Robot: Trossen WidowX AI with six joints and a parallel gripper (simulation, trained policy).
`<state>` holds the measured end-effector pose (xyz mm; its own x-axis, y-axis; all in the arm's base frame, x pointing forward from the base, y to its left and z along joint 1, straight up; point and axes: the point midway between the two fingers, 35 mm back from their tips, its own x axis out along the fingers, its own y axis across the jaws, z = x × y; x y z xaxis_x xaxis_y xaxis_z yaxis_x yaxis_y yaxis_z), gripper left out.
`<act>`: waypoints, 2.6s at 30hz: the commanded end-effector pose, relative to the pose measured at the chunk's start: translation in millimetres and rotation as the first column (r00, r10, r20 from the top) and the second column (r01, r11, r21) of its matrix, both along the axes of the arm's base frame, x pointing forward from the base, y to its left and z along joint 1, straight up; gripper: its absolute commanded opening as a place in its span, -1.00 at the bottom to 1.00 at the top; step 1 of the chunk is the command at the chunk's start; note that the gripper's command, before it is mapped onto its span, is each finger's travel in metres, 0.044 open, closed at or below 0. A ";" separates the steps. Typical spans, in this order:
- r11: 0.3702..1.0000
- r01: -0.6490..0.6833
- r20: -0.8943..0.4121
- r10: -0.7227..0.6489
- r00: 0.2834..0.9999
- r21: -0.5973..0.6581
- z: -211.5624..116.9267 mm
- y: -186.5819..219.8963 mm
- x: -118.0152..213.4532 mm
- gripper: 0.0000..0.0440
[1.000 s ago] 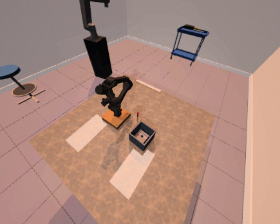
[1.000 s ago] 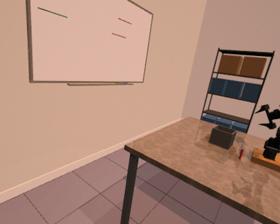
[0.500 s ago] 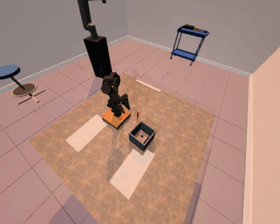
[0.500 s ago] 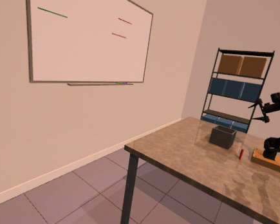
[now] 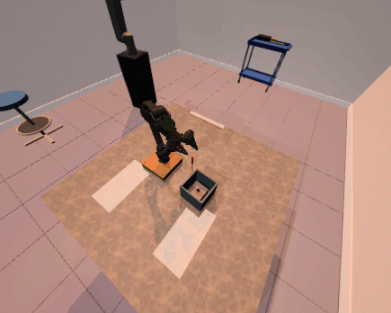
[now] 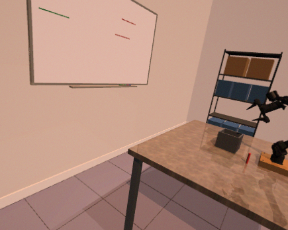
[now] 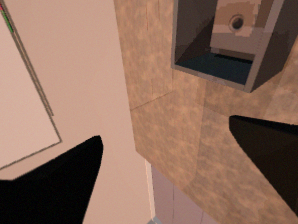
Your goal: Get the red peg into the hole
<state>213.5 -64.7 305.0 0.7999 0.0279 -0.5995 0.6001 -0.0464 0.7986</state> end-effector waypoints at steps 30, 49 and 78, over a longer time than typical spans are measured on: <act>0.954 -0.135 -0.417 0.241 0.876 0.269 -72.0 118.6 33.0 1.00; 0.969 -0.109 -0.706 0.237 0.667 0.222 -137.9 156.3 -3.3 1.00; 0.980 -0.182 -0.852 0.165 0.498 0.083 -238.0 148.9 -35.4 1.00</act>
<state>179.6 87.0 76.2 -0.1064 0.1031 -0.9890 0.9852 0.1456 -0.0908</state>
